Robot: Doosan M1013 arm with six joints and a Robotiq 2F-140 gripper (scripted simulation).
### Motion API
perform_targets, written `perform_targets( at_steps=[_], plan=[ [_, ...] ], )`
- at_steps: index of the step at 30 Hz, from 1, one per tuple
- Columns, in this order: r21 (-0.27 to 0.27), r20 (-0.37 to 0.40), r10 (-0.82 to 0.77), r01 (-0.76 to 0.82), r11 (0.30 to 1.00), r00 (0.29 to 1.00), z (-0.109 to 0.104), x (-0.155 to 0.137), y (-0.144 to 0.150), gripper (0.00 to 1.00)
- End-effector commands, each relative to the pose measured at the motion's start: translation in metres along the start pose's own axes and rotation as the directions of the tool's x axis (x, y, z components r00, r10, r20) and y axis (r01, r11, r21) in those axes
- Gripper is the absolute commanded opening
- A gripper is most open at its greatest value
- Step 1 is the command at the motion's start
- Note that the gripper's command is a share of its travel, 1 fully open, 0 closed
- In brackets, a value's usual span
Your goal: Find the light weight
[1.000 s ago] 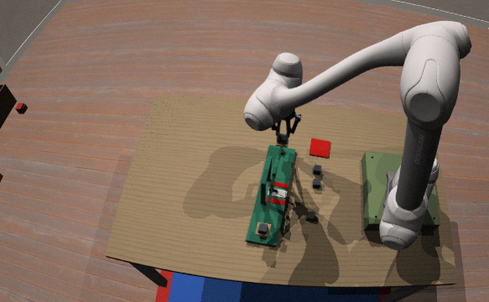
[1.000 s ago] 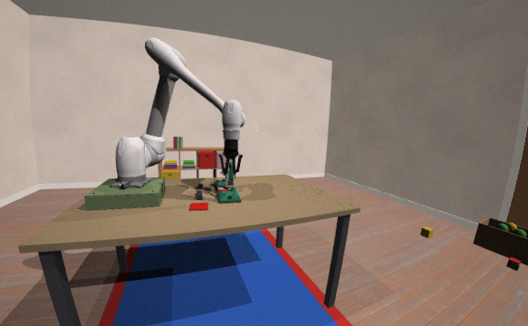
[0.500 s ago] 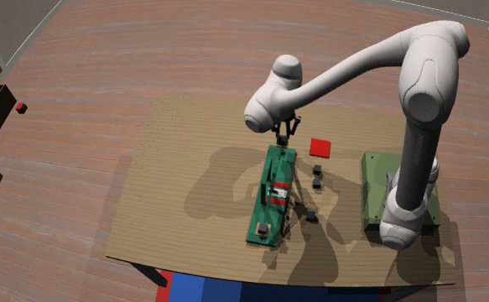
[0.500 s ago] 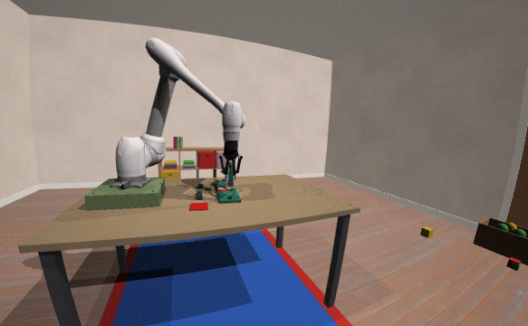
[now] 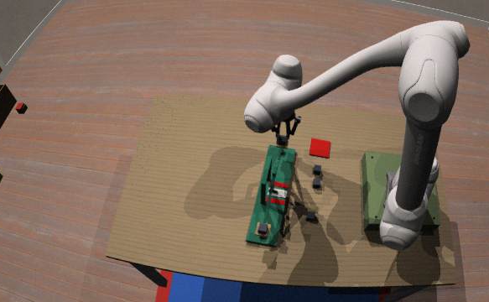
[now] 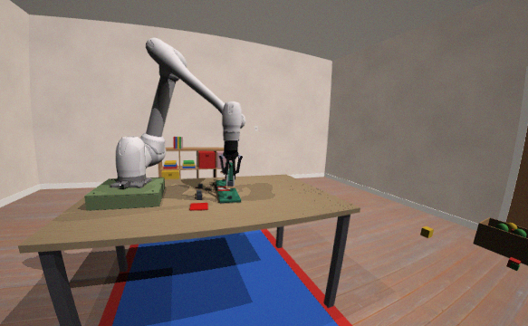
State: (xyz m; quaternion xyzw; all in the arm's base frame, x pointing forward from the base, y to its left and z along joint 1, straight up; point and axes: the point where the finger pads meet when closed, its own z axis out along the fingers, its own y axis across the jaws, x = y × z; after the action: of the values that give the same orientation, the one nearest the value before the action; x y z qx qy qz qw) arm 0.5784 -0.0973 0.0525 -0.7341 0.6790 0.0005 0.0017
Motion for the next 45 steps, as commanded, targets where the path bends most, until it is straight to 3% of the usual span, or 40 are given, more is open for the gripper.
perform_targets(
  at_steps=[1,12,27,40,45],
  plan=[
    [0.003,-0.001,0.003,-0.003,1.0,1.0,0.002,-0.002,-0.001,0.24],
    [0.003,-0.001,0.003,-0.003,1.0,1.0,0.002,-0.002,-0.001,0.24],
    [0.003,-0.001,0.003,-0.003,1.0,1.0,0.002,-0.002,-0.001,0.35],
    [0.003,-0.001,0.003,-0.003,1.0,1.0,0.001,-0.002,-0.001,0.35],
    [0.003,-0.001,0.003,-0.003,1.0,1.0,-0.008,-0.002,-0.001,0.35]
  ],
)
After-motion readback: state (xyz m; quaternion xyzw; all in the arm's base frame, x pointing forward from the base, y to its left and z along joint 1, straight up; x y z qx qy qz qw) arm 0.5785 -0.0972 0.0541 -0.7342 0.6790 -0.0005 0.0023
